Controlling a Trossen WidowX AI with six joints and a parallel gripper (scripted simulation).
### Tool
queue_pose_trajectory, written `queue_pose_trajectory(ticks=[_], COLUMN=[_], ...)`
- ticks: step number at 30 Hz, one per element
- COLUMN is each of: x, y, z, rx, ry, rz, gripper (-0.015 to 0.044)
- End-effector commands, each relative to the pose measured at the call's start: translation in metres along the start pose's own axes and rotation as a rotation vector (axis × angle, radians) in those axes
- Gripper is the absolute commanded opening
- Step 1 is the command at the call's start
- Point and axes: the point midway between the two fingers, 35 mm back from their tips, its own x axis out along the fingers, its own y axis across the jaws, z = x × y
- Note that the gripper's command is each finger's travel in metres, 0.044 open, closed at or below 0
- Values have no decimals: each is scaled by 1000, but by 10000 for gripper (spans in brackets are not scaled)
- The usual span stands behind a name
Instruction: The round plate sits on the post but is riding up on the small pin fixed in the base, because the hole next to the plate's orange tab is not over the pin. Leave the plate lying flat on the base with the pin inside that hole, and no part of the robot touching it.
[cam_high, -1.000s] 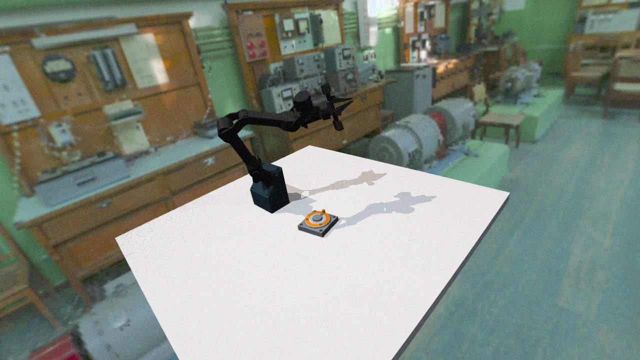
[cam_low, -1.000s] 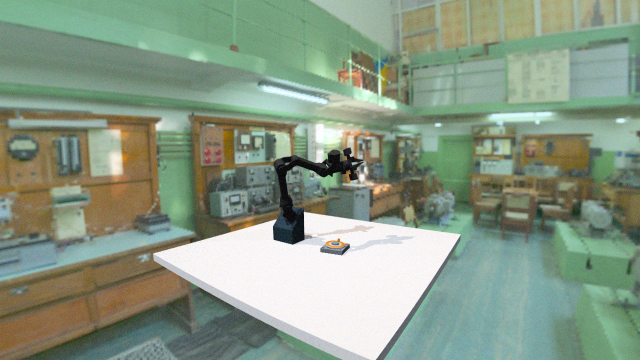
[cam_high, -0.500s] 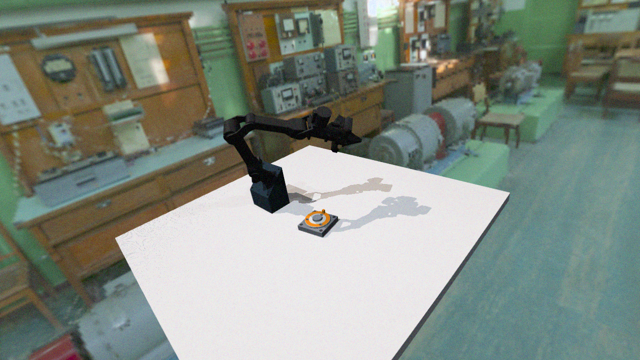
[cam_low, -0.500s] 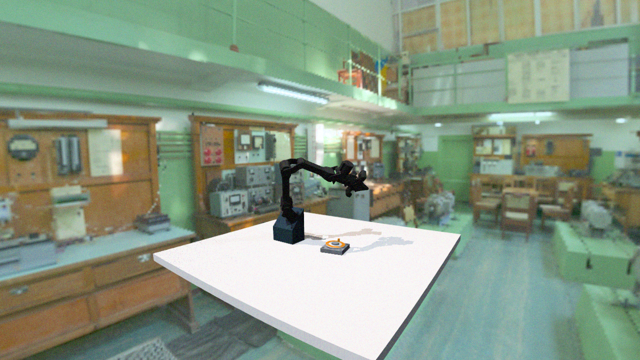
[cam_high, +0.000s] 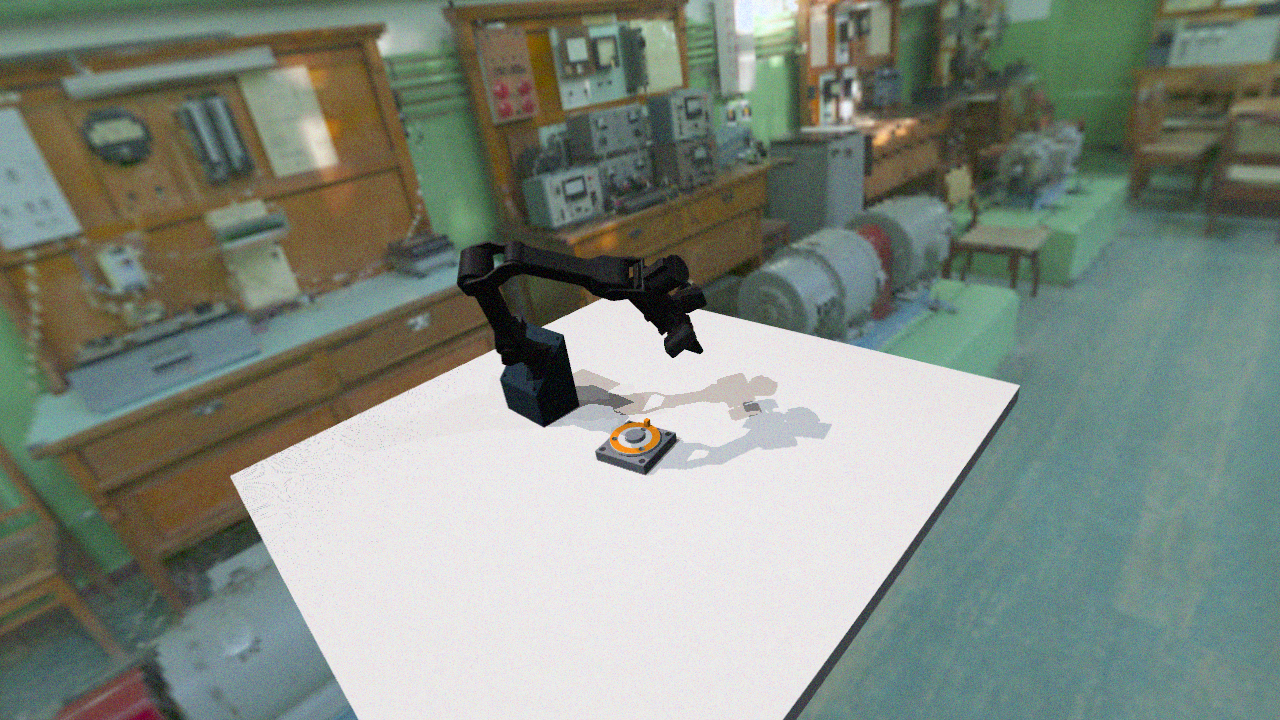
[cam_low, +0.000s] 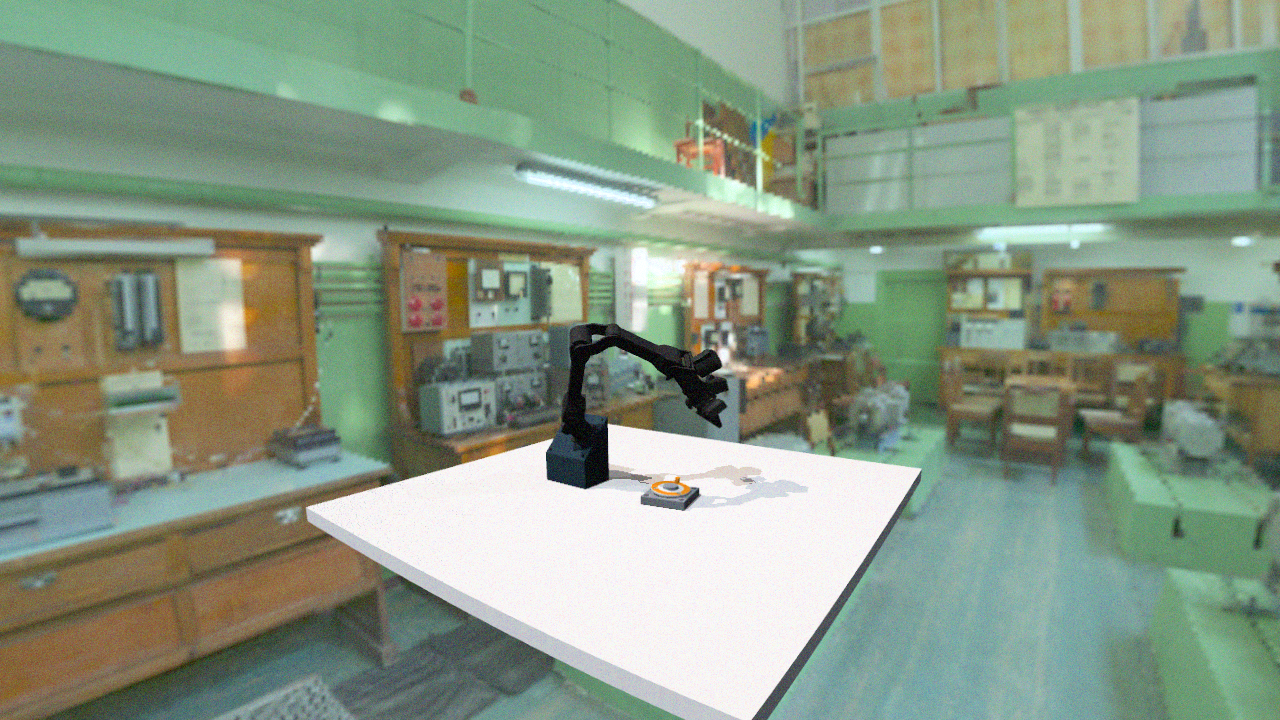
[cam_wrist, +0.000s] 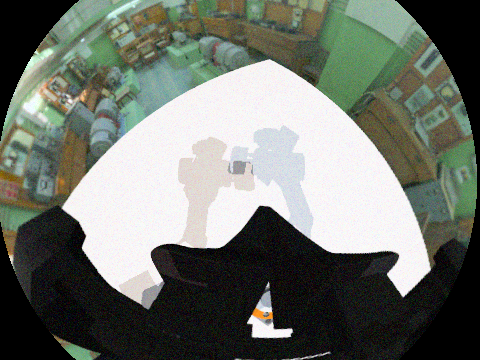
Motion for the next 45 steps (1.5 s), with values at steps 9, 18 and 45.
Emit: queue_pose_trajectory(ticks=[9,18,45], x=[12,12,47], y=[-30,-30,-23], z=[-130,-130,-164], rx=[830,830,829], ry=[568,568,570], rz=[-273,-273,-275], gripper=[0,0,0])
